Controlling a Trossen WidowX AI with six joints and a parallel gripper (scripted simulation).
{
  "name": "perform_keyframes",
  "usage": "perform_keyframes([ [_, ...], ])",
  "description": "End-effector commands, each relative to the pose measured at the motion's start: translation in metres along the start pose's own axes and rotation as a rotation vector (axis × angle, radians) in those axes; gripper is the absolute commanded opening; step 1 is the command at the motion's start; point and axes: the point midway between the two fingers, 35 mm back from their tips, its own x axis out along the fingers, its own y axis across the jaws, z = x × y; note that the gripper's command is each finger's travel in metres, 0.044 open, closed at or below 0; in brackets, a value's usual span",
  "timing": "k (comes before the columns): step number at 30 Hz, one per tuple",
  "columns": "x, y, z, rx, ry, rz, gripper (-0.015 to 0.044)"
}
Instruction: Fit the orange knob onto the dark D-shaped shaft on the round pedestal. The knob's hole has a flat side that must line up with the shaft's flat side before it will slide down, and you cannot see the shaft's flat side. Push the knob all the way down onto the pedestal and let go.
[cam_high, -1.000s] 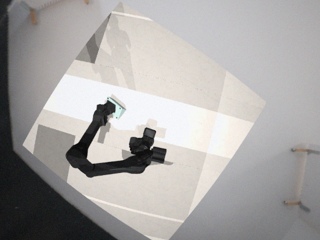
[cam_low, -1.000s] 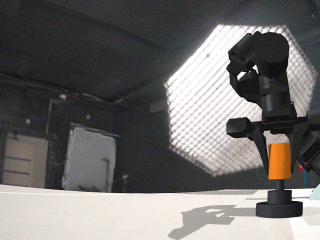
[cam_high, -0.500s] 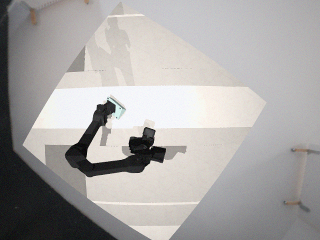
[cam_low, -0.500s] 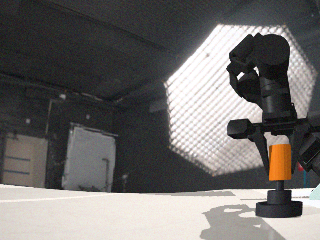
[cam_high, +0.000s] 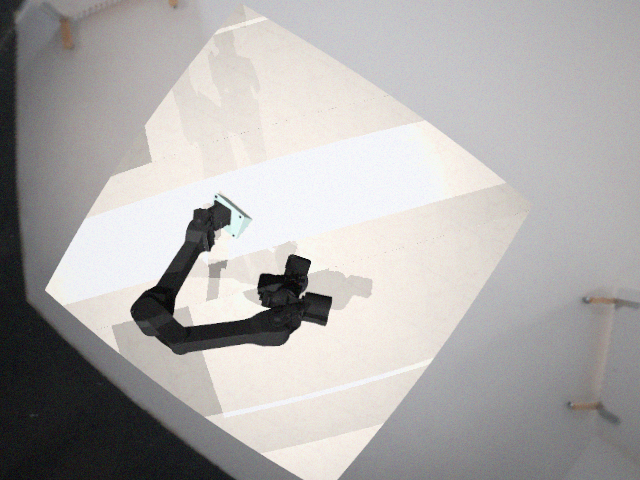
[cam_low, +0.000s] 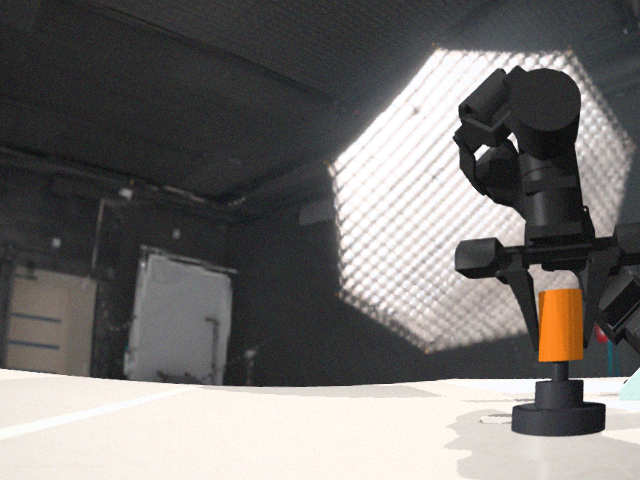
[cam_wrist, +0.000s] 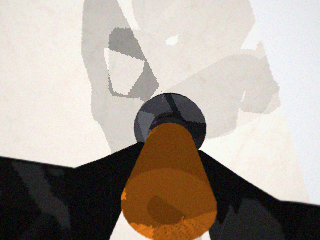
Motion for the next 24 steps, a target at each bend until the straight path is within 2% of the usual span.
perform_keyframes([
  [1,-0.0039,0.0013,-0.0021,0.011,0.006,0.001,0.0000],
  [6,-0.0048,0.0018,-0.0028,0.185,0.006,0.000,0.0000],
  [24,-0.0030,0.0030,-0.0039,1.434,0.006,-0.004,0.0000],
])
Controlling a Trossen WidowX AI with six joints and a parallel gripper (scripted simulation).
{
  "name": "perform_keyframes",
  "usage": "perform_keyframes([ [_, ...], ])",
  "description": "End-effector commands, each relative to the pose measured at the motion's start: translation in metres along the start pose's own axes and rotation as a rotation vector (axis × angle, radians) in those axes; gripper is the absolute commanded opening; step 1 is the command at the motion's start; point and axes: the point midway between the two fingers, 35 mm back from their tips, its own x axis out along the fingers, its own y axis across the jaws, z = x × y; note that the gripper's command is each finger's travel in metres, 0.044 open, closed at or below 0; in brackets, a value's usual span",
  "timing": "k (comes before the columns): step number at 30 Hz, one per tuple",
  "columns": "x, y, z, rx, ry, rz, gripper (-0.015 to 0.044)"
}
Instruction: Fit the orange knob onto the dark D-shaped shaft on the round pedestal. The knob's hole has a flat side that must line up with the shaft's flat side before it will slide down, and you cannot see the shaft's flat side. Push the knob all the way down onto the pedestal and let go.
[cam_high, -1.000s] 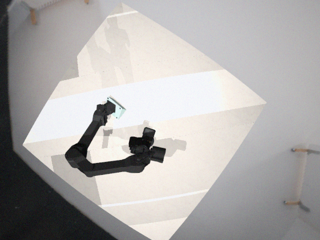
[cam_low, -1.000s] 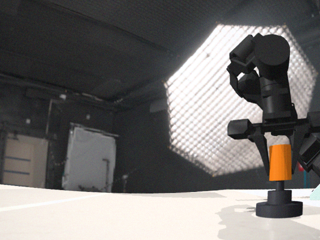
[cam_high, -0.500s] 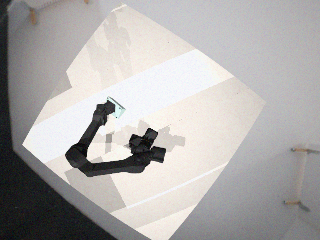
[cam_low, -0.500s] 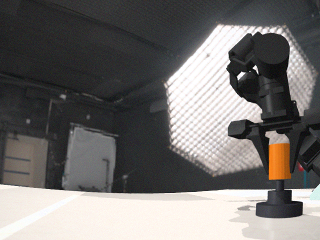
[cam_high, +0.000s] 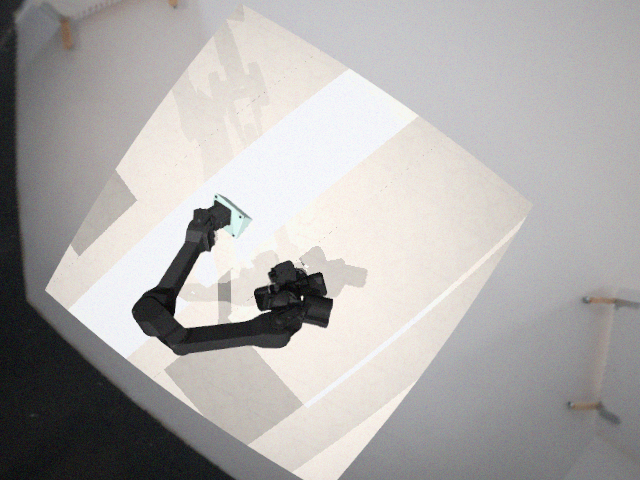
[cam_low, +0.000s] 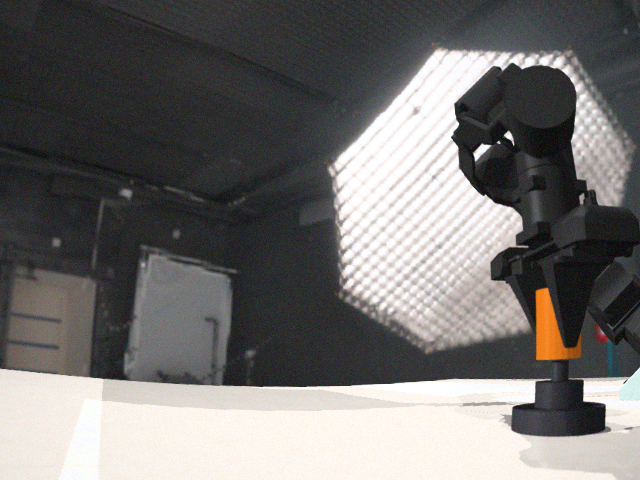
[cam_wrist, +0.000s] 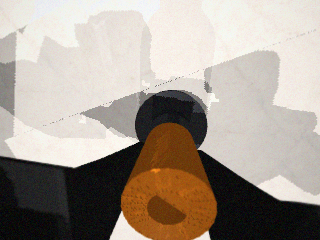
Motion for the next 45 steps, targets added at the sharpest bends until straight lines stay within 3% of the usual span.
perform_keyframes([
  [1,-0.0013,-0.0007,-0.0005,0.500,0.005,-0.009,0.0000],
  [33,-0.0040,-0.0013,0.0064,2.494,-0.006,-0.012,0.0000],
  [45,-0.0041,-0.0037,0.0053,2.558,-0.007,-0.012,0.0000],
])
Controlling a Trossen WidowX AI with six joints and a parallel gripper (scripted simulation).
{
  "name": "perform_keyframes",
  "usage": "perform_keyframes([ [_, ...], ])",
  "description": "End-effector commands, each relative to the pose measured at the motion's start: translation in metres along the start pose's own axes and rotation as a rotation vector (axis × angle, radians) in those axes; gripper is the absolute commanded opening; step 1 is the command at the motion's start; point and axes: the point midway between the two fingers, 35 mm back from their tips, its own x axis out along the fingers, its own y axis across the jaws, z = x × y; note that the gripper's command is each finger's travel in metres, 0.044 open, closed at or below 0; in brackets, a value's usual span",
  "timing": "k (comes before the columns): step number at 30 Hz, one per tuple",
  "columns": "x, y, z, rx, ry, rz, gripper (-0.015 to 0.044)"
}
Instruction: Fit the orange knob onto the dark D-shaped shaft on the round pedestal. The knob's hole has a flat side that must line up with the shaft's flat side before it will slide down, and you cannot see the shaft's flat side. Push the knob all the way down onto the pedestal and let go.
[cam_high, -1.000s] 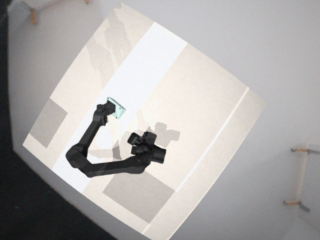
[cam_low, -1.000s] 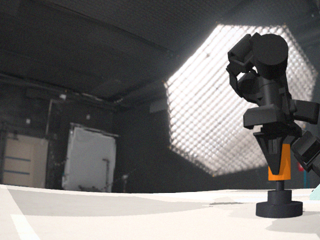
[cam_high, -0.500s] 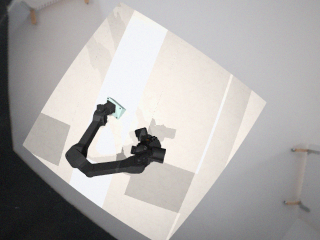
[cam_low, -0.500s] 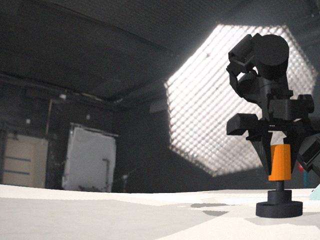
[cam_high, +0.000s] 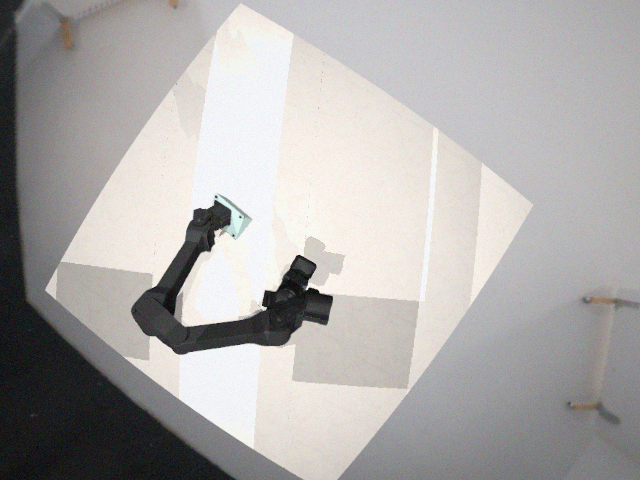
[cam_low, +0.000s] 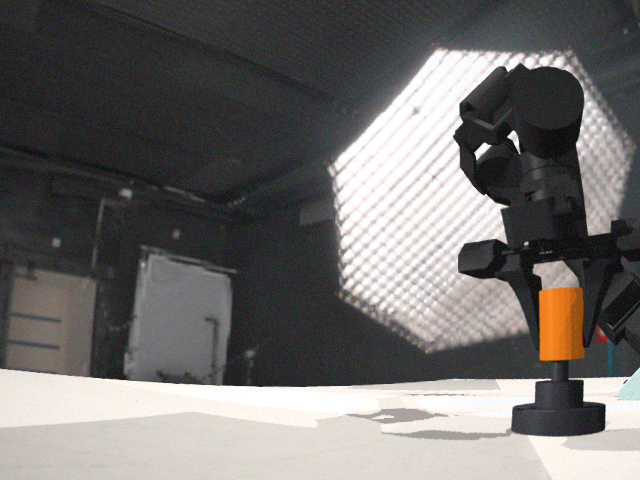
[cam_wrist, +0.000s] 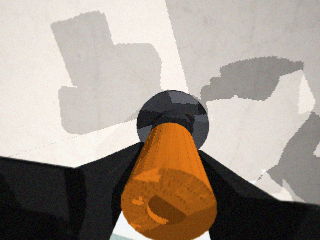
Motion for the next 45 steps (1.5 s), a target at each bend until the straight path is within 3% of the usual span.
perform_keyframes([
  [1,-0.0045,0.0029,0.0024,0.219,-0.011,0.005,0.0000],
  [45,-0.0024,-0.0002,0.0023,0.220,-0.011,0.005,0.0000],
])
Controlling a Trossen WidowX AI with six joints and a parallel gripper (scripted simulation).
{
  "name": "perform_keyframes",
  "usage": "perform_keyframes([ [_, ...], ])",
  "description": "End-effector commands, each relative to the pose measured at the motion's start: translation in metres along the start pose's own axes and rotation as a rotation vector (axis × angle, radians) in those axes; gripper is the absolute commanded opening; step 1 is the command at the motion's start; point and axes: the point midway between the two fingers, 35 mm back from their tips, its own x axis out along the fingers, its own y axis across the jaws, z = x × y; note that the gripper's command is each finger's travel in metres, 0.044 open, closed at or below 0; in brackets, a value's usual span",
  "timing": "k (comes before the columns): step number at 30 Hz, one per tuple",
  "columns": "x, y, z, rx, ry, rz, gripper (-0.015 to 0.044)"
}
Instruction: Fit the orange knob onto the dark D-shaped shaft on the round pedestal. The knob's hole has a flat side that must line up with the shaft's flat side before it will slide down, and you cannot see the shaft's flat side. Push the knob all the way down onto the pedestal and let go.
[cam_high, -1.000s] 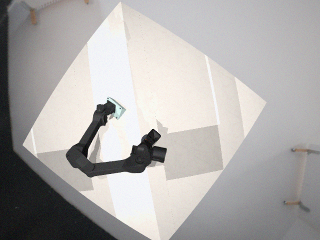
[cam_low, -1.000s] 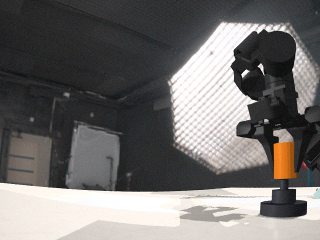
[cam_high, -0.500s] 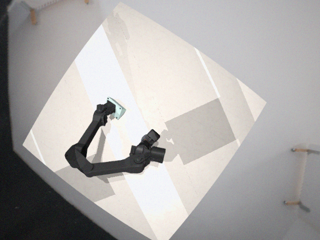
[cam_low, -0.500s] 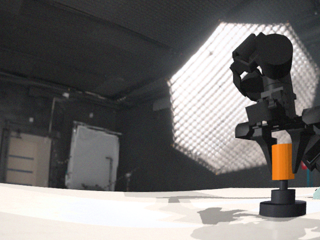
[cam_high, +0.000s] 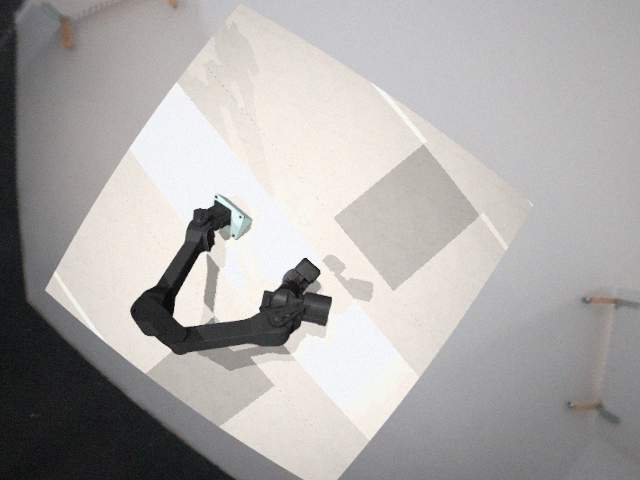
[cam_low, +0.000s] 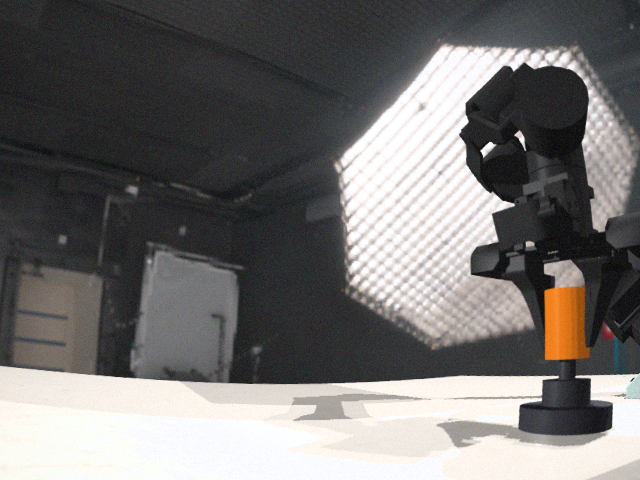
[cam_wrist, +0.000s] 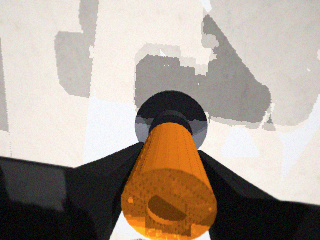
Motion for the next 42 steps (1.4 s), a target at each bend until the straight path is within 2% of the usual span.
perform_keyframes([
  [1,-0.0038,0.0018,0.0023,0.014,-0.006,0.004,0.0000],
  [8,-0.0058,0.0017,0.0041,0.214,-0.006,0.004,0.0000],
  [42,-0.0040,0.0005,0.0024,0.223,-0.006,0.004,0.0000],
])
